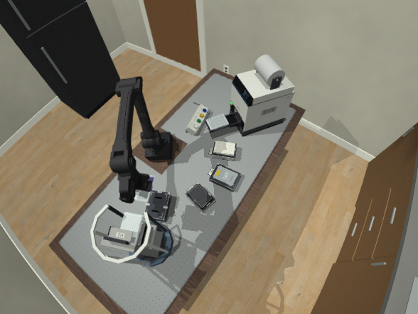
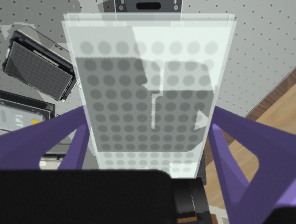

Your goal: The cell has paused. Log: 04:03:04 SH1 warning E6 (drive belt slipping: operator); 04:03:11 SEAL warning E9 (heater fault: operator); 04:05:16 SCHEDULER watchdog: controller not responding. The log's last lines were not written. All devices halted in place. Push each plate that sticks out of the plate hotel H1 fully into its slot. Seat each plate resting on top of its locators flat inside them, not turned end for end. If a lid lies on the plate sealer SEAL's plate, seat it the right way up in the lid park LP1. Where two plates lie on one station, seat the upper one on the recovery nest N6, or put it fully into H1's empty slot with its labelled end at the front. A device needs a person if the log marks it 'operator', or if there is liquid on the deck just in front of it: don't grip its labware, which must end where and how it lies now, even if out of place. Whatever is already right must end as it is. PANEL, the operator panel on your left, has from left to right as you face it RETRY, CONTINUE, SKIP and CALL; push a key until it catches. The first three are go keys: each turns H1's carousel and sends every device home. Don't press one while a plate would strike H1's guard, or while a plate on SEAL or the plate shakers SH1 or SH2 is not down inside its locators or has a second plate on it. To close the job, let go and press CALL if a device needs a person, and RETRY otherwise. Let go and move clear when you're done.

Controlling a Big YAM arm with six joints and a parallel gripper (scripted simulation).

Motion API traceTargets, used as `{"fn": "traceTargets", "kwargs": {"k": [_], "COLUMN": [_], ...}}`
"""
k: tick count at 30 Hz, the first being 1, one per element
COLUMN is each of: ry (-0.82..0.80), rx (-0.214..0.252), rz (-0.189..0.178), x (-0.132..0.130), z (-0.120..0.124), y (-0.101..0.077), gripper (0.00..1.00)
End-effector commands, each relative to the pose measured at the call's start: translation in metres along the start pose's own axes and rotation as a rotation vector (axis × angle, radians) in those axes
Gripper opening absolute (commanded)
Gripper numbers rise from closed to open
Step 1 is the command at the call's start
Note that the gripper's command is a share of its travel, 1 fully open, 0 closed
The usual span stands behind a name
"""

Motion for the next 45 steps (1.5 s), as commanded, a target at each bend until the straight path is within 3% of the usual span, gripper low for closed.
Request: {"fn": "traceTargets", "kwargs": {"k": [1,7,8,12,21,24,25,27,32,45], "ry": [-0.003,-0.003,-0.002,-0.003,-0.003,-0.003,-0.002,-0.003,-0.003,-0.003], "rx": [-0.020,-0.018,-0.078,-0.013,-0.020,-0.025,-0.048,-0.015,-0.029,-0.016], "rz": [-0.001,-0.001,-0.005,-0.001,-0.001,-0.002,-0.003,-0.001,-0.002,-0.001], "x": [-0.002,-0.002,-0.002,-0.002,-0.002,-0.002,-0.002,-0.002,-0.002,-0.002], "z": [-0.004,-0.005,-0.019,-0.006,-0.005,-0.007,-0.013,-0.005,-0.010,-0.005], "y": [0.001,0.006,-0.017,0.012,0.019,0.018,0.010,0.025,0.024,0.040], "gripper": [0.84,0.84,0.84,0.84,0.84,0.84,0.84,0.84,0.84,0.84]}}
Point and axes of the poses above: the point where the finger pads meet when closed, its own y axis out along the fingers, its own x axis across the jaws, z = x × y, the point moved 2 cm from there along -y, back along the fingers, and after that the axes turned 10 degrees about -y, right-handed, at the moved point
